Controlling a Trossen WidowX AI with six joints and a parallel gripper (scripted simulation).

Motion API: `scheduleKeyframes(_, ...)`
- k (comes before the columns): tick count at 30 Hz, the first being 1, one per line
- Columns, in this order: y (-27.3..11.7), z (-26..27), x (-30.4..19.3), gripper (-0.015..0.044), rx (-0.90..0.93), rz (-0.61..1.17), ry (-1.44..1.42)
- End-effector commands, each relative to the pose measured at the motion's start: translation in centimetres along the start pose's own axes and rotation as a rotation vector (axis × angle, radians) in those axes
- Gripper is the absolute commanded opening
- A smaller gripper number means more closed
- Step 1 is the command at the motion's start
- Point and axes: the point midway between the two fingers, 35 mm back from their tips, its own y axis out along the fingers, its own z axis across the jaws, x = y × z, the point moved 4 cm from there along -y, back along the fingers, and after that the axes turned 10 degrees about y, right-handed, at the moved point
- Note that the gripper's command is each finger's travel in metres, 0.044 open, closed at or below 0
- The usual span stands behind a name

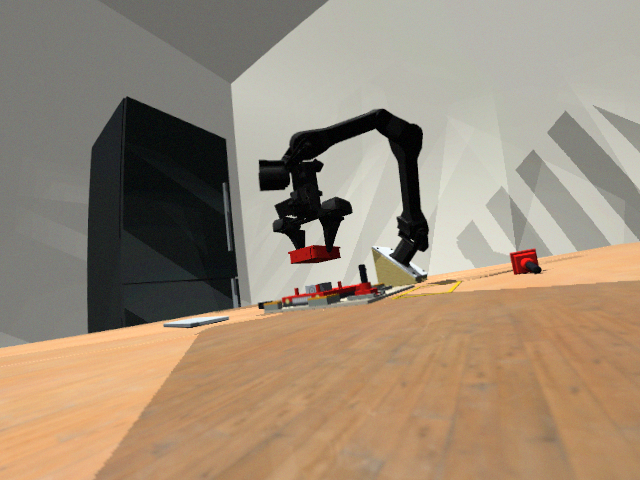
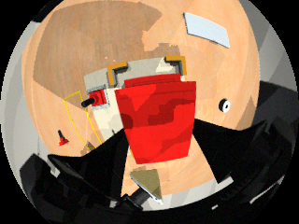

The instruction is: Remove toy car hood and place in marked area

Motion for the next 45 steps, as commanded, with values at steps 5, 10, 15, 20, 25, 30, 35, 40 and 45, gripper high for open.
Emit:
scheduleKeyframes(5,-0.2,3.8,-0.2,0.0000,-0.004,-0.002,0.002)
scheduleKeyframes(10,-0.5,6.3,-0.5,0.0000,-0.006,-0.002,0.002)
scheduleKeyframes(15,-0.6,8.8,-1.1,0.0000,-0.007,-0.002,0.001)
scheduleKeyframes(20,-0.7,11.2,-1.8,0.0000,-0.007,-0.001,-0.001)
scheduleKeyframes(25,-0.8,13.5,-2.7,0.0000,-0.005,0.000,-0.002)
scheduleKeyframes(30,-0.9,15.8,-3.7,0.0000,-0.001,0.002,-0.004)
scheduleKeyframes(35,-0.9,17.9,-4.9,0.0000,0.004,0.004,-0.007)
scheduleKeyframes(40,-0.9,19.9,-6.3,0.0000,0.010,0.008,-0.009)
scheduleKeyframes(45,-0.8,20.5,-6.7,0.0000,0.012,0.009,-0.010)
